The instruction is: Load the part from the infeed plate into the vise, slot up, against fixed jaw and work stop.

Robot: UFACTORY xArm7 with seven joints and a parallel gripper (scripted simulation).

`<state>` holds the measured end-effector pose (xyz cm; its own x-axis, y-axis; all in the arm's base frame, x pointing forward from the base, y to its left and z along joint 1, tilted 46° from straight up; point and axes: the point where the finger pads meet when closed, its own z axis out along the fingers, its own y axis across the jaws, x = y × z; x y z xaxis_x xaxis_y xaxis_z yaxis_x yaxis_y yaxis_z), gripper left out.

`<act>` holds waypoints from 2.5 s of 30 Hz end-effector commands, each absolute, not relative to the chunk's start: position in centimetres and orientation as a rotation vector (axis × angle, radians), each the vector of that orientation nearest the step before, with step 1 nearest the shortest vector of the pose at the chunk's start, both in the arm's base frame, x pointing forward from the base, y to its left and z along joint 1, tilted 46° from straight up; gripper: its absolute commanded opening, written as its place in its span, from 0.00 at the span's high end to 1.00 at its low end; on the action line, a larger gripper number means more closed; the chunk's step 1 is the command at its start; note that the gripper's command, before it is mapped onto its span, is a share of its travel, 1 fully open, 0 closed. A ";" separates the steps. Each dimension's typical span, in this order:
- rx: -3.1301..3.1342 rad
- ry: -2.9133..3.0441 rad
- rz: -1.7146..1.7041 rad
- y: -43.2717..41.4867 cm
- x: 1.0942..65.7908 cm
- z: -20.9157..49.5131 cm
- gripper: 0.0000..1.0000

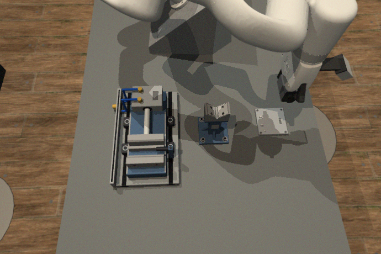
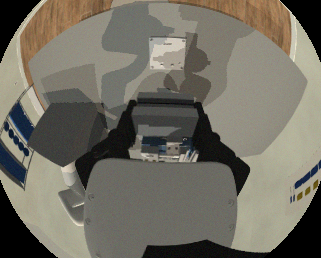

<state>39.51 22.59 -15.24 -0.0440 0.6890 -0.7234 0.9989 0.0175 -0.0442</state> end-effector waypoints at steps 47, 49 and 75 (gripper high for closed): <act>1.723 1.790 -0.778 23.8 39.8 -13.5 1.00; 1.723 1.790 -0.778 23.7 39.9 -13.4 1.00; 1.725 1.799 -0.773 20.3 41.6 -9.2 1.00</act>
<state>41.40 20.49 -9.84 -0.0456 0.6937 -0.7188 0.9988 0.0186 -0.0454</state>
